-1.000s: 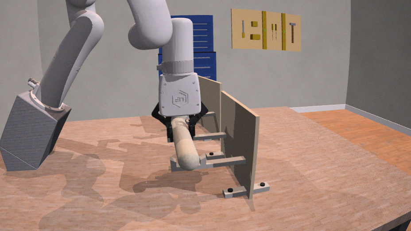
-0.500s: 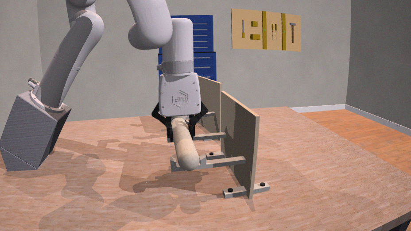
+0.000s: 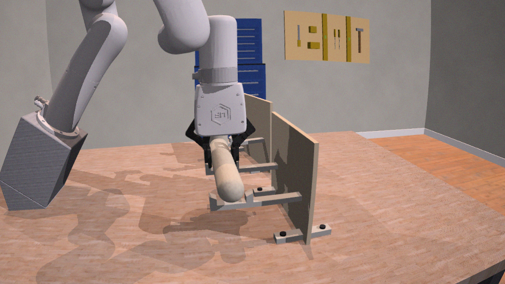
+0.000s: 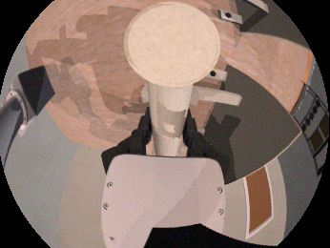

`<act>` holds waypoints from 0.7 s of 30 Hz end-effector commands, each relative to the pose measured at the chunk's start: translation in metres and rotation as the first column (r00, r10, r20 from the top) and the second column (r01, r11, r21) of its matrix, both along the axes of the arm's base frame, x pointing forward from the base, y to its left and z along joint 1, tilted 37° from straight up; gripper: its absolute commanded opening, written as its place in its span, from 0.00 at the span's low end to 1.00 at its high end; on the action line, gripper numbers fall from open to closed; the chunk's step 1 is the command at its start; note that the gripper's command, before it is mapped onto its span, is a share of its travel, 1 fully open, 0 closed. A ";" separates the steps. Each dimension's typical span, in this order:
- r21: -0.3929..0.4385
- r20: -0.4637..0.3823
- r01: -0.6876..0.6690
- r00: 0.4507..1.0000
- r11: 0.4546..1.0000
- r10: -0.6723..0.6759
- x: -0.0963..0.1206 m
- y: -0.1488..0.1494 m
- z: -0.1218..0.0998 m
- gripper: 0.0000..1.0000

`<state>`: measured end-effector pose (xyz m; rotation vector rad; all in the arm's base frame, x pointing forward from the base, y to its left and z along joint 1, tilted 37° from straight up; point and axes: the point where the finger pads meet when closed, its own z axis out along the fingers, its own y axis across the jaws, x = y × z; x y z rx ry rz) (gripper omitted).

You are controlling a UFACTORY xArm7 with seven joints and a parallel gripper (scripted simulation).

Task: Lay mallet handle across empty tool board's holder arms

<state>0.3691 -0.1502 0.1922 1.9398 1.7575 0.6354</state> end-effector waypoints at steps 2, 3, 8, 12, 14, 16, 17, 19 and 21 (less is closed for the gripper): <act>-0.001 0.003 0.000 1.000 1.000 0.000 -0.021 -0.001 0.030 0.00; 0.000 0.003 0.000 1.000 1.000 0.000 -0.025 -0.001 0.037 0.00; 0.000 0.003 0.000 1.000 1.000 0.000 -0.038 -0.001 0.054 0.00; -0.001 0.003 0.001 1.000 1.000 -0.001 -0.048 0.000 0.065 0.00; -0.002 0.003 0.001 1.000 1.000 -0.001 -0.049 0.000 0.067 0.00; -0.002 0.003 0.001 1.000 1.000 -0.001 -0.049 0.000 0.067 0.00; -0.002 0.003 0.002 1.000 1.000 -0.002 -0.049 0.001 0.067 0.00; -0.006 0.000 0.008 1.000 1.000 -0.008 -0.044 0.009 0.072 0.00; -0.012 -0.003 0.018 1.000 1.000 -0.018 -0.034 0.029 0.080 0.00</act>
